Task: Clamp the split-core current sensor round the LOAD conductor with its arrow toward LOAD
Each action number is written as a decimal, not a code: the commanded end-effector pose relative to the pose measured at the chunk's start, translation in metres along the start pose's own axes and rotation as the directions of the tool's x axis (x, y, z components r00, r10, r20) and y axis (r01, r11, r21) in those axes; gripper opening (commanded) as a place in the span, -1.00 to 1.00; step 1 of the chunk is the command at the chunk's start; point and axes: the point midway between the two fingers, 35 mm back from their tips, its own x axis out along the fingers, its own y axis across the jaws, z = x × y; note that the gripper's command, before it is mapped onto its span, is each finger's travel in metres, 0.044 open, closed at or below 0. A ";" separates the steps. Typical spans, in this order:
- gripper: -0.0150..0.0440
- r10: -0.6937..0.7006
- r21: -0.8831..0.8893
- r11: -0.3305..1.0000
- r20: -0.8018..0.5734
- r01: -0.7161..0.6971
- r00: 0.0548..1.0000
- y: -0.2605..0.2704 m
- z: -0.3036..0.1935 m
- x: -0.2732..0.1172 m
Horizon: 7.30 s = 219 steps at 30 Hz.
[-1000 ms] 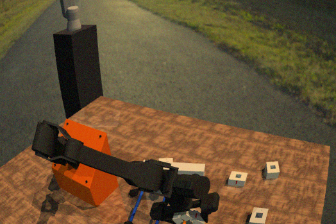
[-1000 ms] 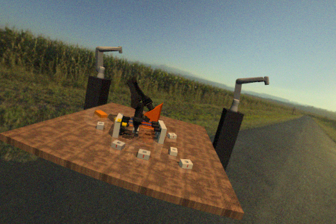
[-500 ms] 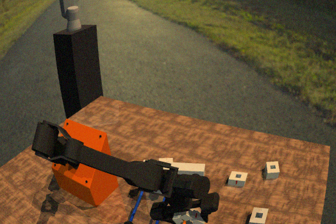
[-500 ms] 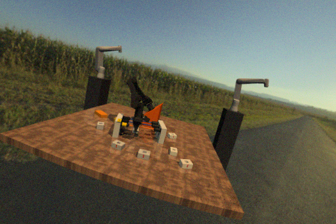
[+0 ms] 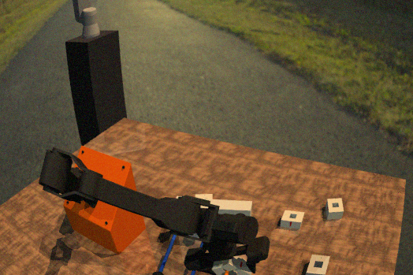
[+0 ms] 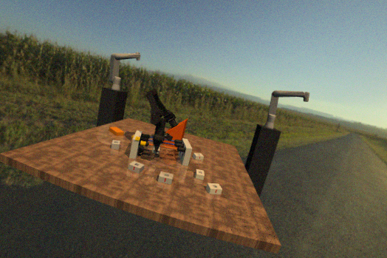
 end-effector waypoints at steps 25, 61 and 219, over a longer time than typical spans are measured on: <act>-0.49 -0.009 -0.002 1.000 -0.002 0.009 1.000 -0.003 0.001 -0.002; -0.49 0.355 0.001 0.935 0.001 -0.355 0.935 -0.005 0.000 -0.014; 1.00 -0.200 0.700 0.646 0.539 -0.304 0.818 0.047 -0.114 -0.136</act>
